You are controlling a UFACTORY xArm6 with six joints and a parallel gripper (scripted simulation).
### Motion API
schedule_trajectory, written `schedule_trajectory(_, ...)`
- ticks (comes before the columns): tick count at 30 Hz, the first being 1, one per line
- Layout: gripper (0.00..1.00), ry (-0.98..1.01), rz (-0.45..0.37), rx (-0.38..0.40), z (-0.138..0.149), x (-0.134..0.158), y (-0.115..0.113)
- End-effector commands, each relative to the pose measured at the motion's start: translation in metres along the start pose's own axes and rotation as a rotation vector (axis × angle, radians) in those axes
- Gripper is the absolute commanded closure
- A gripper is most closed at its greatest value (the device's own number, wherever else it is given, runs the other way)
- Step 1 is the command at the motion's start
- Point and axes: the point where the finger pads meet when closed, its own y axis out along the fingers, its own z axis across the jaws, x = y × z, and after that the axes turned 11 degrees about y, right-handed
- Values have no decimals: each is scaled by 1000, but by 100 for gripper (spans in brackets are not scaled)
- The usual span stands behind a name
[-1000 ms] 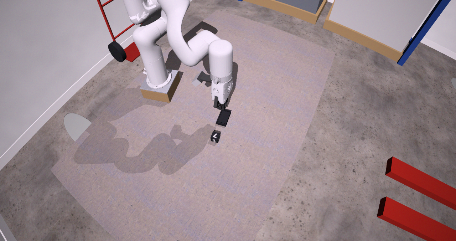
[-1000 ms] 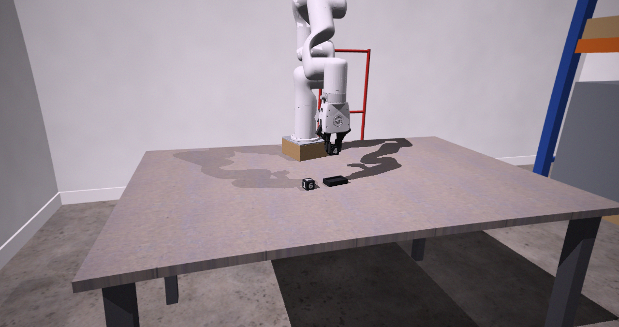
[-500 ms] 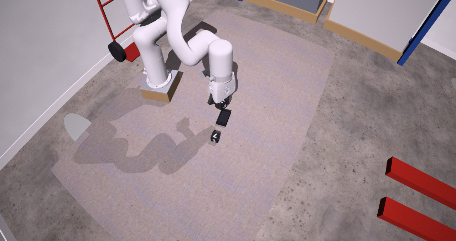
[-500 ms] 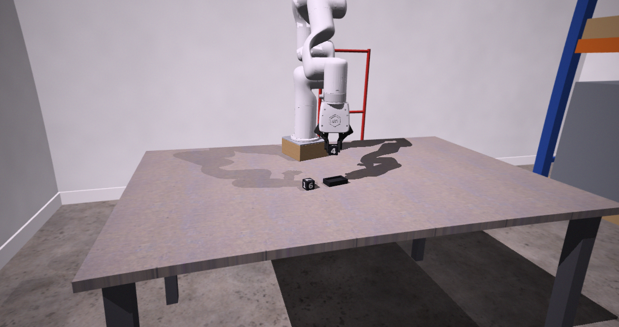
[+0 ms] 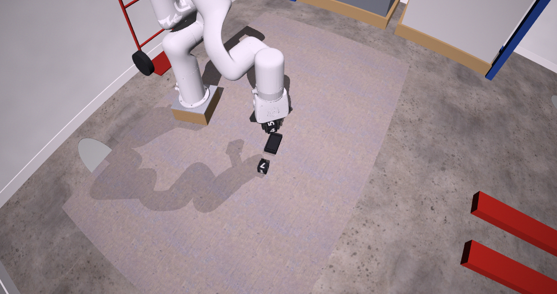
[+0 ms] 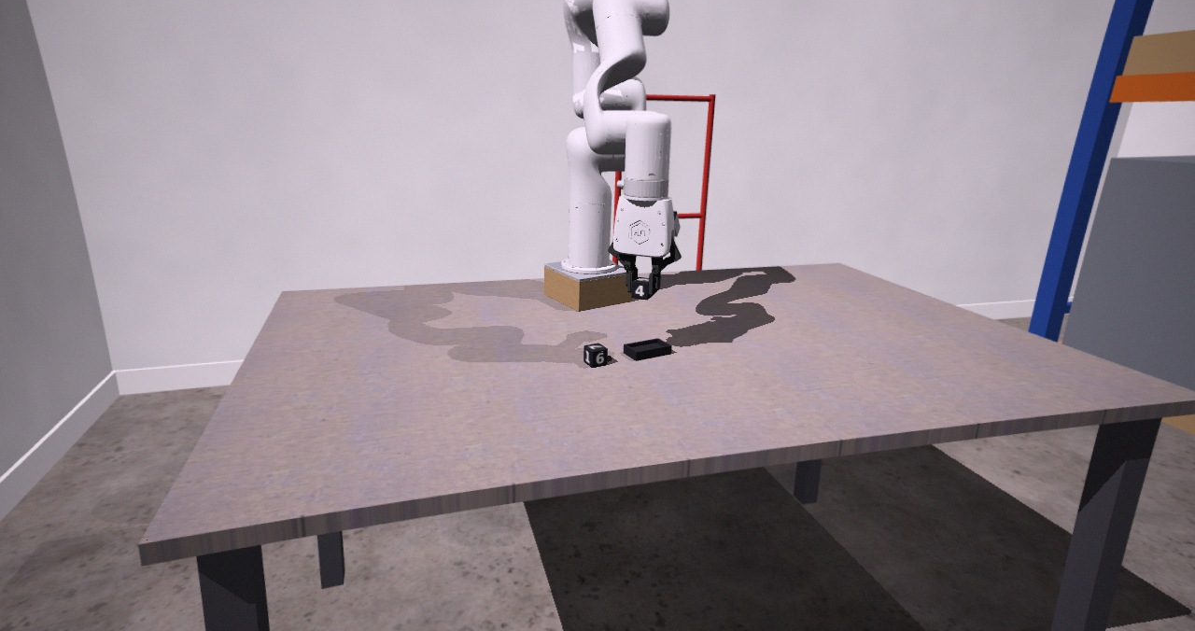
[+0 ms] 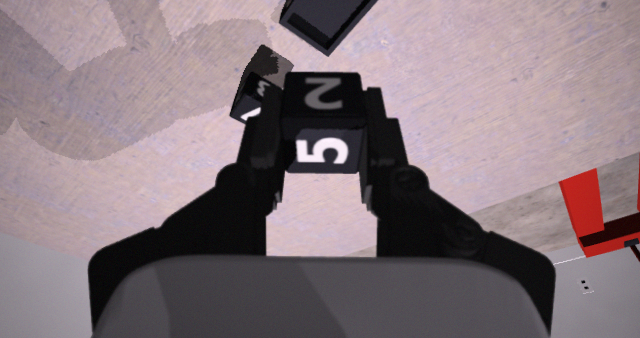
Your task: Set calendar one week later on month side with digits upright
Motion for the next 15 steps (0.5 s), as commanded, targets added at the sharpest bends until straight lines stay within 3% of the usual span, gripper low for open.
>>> schedule_trajectory(1,71,173,-14,-8,1,1,-1)
schedule_trajectory(15,71,536,-16,-5,1,0,-1)
